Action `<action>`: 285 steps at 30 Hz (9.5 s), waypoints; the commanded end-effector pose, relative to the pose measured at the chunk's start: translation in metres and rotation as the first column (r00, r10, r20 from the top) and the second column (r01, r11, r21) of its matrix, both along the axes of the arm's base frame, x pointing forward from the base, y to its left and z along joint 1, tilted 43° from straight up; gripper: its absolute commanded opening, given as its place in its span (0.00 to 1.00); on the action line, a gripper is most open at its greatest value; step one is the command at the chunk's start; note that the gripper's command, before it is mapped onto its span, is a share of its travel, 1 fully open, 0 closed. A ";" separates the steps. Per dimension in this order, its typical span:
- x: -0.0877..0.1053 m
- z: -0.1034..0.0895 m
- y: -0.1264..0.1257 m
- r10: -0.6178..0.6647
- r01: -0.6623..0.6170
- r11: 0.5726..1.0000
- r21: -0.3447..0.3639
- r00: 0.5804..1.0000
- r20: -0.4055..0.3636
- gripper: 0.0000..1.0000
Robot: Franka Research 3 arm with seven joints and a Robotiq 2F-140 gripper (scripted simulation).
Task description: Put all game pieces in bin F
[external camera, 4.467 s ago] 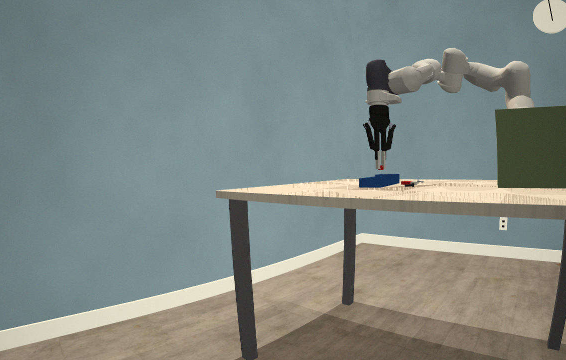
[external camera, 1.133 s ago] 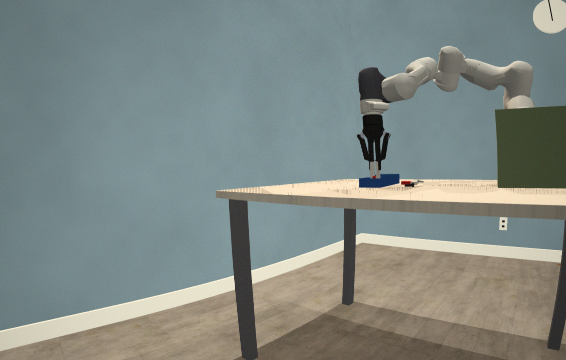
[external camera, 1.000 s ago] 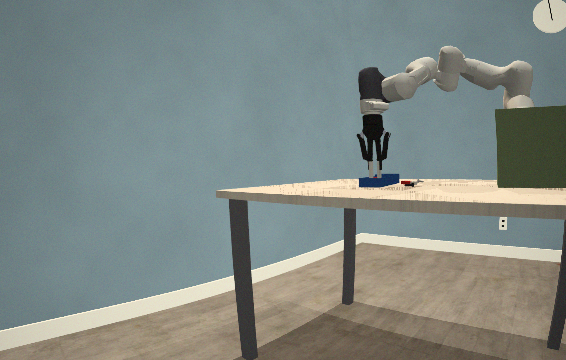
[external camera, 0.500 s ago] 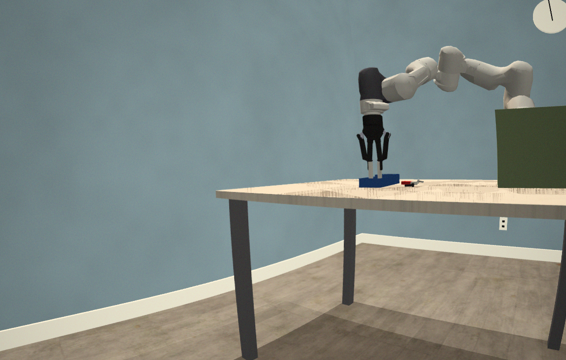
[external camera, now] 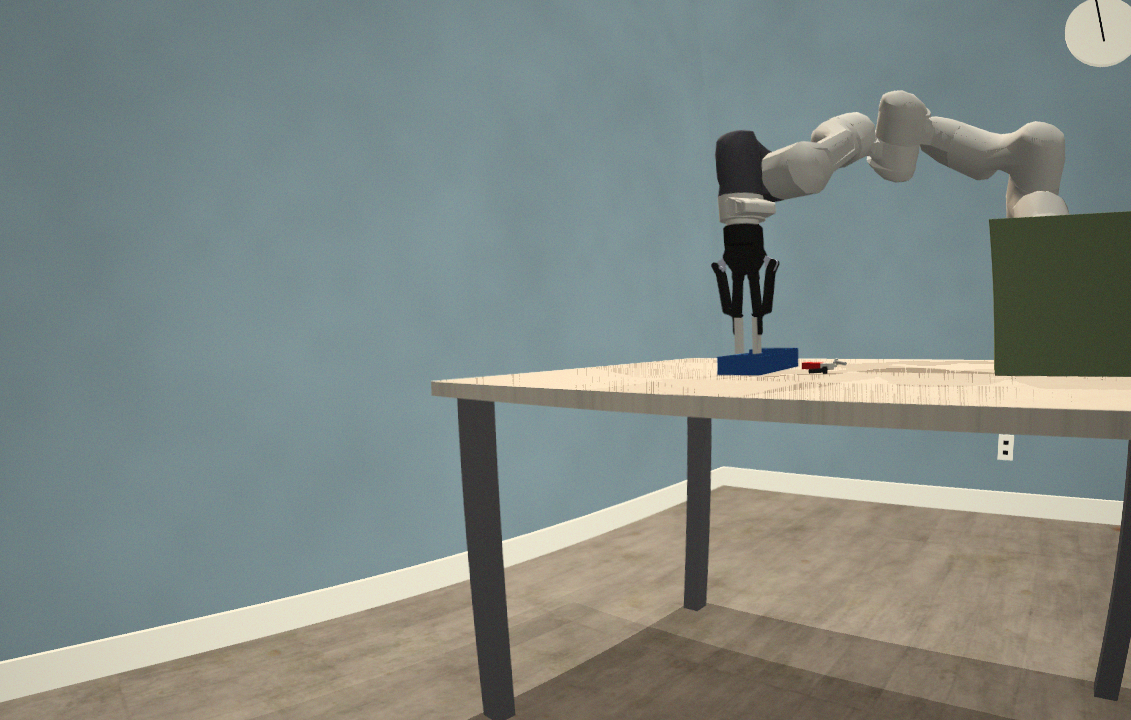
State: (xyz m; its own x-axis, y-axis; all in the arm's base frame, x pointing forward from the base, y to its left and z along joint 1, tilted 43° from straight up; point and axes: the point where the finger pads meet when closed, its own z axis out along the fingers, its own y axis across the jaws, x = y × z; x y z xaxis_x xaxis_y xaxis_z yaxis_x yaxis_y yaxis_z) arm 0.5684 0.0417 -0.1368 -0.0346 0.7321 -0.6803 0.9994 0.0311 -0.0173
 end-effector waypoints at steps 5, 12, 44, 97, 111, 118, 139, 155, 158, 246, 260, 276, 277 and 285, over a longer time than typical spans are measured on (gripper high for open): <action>-0.002 0.008 0.009 0.001 -0.001 1.000 -0.002 1.000 -0.005 0.19; -0.002 0.013 0.013 0.001 -0.001 1.000 -0.002 1.000 -0.005 0.19; -0.002 0.019 0.019 0.001 -0.001 1.000 -0.002 1.000 -0.005 0.19; -0.044 0.077 -0.040 -0.233 0.236 0.972 0.008 0.952 0.198 0.25; -0.090 0.146 -0.110 -0.393 0.406 0.913 0.032 0.859 0.328 0.25; -0.095 0.155 -0.119 -0.480 0.498 0.864 0.071 0.776 0.408 0.25; -0.095 0.154 -0.117 -0.646 0.664 0.719 0.206 0.530 0.549 0.25; -0.095 0.153 -0.117 -0.718 0.734 0.599 0.321 0.314 0.621 0.25; -0.095 0.153 -0.117 -0.727 0.742 0.575 0.344 0.271 0.631 0.25; -0.095 0.154 -0.118 -0.665 0.653 0.228 0.722 -0.438 0.605 0.25; -0.095 0.134 -0.137 -0.665 0.653 0.228 0.722 -0.438 0.605 0.25; -0.091 0.111 -0.156 -0.665 0.653 0.228 0.722 -0.438 0.605 0.25; -0.091 0.110 -0.157 -0.665 0.653 0.228 0.722 -0.438 0.605 0.25; -0.091 0.105 -0.163 -0.665 0.653 0.228 0.722 -0.438 0.605 0.25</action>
